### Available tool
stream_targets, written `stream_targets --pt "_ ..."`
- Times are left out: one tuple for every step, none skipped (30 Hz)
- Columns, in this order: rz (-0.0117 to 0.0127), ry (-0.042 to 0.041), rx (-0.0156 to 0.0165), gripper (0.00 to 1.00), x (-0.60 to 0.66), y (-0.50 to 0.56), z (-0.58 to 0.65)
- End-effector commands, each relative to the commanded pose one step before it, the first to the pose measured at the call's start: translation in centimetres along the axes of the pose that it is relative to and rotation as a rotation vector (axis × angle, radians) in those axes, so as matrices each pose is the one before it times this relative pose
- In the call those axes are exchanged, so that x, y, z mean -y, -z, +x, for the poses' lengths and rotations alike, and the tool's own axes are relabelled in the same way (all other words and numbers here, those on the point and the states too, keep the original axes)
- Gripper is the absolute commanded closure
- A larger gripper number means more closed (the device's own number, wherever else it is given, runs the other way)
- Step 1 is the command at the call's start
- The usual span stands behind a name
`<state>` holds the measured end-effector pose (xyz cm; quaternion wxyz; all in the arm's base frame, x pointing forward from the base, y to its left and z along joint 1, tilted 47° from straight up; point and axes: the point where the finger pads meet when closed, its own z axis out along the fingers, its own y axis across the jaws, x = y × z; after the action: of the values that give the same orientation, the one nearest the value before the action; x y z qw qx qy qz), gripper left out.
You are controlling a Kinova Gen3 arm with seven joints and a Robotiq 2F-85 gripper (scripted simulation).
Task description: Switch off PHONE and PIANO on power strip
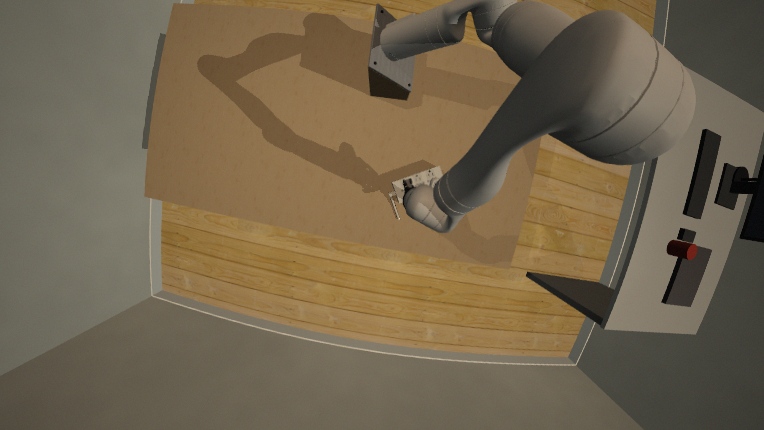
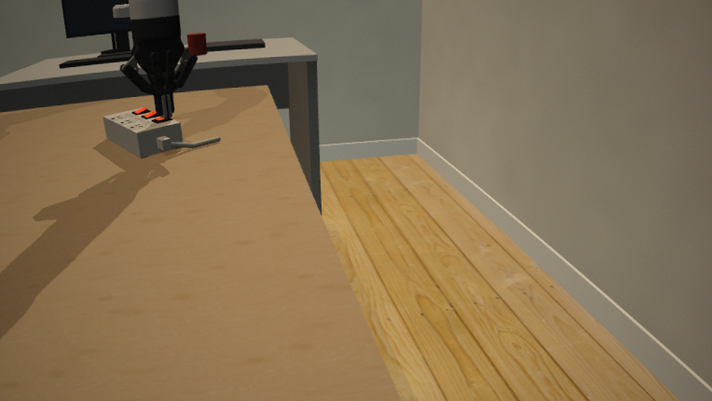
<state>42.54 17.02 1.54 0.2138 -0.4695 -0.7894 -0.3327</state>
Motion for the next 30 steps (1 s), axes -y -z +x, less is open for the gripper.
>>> stream_targets --pt "0.00049 -0.00021 -0.00054 1.0 0.026 -0.035 0.009" --pt "0.0 0.0 0.0 1.0 0.0 -0.008 0.0" --pt "0.0 0.0 0.0 1.0 0.0 -0.005 0.0" --pt "0.0 0.0 0.0 1.0 0.0 -0.003 0.0" --pt "0.0 0.0 0.0 1.0 0.0 -0.001 0.0" --pt "0.0 0.0 0.0 1.0 0.0 0.0 0.0" --pt "0.0 0.0 0.0 1.0 0.0 0.0 0.0" --pt "0.0 0.0 0.0 1.0 0.0 0.0 0.0" --pt "0.0 0.0 0.0 1.0 0.0 0.0 0.0" --pt "0.0 0.0 0.0 1.0 0.0 0.0 0.0" --pt "0.0 0.0 0.0 1.0 0.0 0.0 0.0" --pt "0.0 0.0 0.0 1.0 0.0 0.0 0.0" --pt "0.0 0.0 0.0 1.0 0.0 0.0 0.0" --pt "0.0 0.0 0.0 1.0 0.0 0.0 0.0" --pt "0.0 0.0 0.0 1.0 0.0 0.0 0.0" --pt "0.0 0.0 0.0 1.0 0.0 0.0 0.0" --pt "0.0 0.0 0.0 1.0 0.0 0.0 0.0" --pt "0.0 0.0 0.0 1.0 0.0 0.003 0.0" --pt "0.0 0.0 0.0 1.0 0.0 0.018 0.0" --pt "0.0 0.0 0.0 1.0 0.0 0.044 0.0" --pt "0.0 0.0 0.0 1.0 0.0 0.077 0.0" --pt "0.0 0.0 0.0 1.0 0.0 0.115 0.0" --pt "0.0 0.0 0.0 1.0 0.0 0.155 0.0" --pt "0.0 0.0 0.0 1.0 0.0 0.192 0.0" --pt "0.0 0.0 0.0 1.0 0.0 0.227 0.0" --pt "0.0 0.0 0.0 1.0 0.0 0.256 0.0" --pt "0.0 0.0 0.0 1.0 0.0 0.278 0.0" --pt "0.0 0.0 0.0 1.0 0.0 0.293 0.0" --pt "0.00001 0.0 0.0 1.0 0.001 0.3 0.0" --pt "0.0 0.0 0.0 1.0 0.0 0.298 0.0"
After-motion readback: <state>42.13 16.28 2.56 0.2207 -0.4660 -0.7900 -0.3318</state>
